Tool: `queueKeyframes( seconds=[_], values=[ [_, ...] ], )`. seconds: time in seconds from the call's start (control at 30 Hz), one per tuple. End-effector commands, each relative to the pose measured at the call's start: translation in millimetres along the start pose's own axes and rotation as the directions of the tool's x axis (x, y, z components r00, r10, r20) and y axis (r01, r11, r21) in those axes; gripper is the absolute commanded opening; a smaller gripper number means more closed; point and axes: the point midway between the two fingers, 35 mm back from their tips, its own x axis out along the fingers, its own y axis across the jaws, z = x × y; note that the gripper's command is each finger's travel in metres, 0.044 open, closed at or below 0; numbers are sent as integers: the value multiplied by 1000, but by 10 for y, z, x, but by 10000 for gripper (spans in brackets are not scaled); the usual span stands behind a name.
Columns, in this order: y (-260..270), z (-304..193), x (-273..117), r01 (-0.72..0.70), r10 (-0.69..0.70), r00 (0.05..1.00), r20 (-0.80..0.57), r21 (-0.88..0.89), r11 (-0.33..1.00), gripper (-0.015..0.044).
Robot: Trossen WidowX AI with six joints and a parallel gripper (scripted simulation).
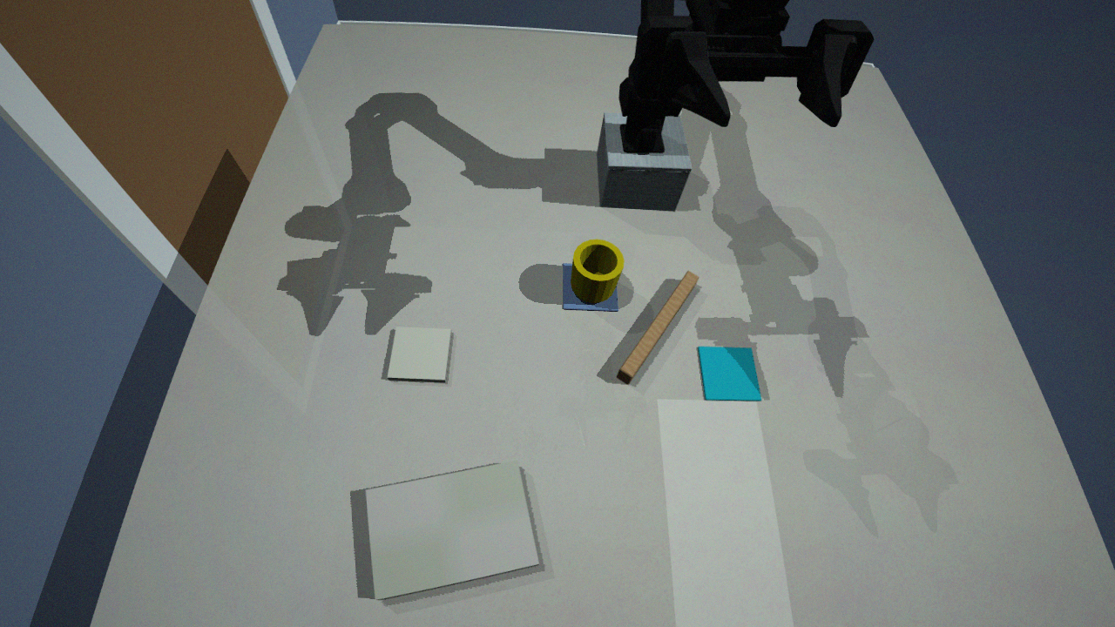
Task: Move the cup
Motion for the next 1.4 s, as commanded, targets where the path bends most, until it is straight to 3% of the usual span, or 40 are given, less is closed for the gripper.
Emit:
queueKeyframes(
  seconds=[0.0,0.17,0.27,0.3,0.47,0.63,0.67,1.37],
  values=[
    [-13,-47,14,4,-5,1000,-20,-17,1000,374],
    [-321,-1088,84,-71,-100,885,-454,-344,936,243],
    [-473,-1605,-63,-228,-135,741,-657,-436,871,166],
    [-519,-1770,-141,-294,-143,680,-719,-446,845,166],
    [-671,-2372,-619,-603,-143,354,-924,-342,720,166],
    [-721,-2714,-1215,-823,-86,-12,-996,-39,567,166],
    [-747,-2727,-1287,-834,-79,-42,-996,-9,552,166],
    [-788,-2850,-1321,-838,-77,-54,-996,3,546,166]
  ],
)
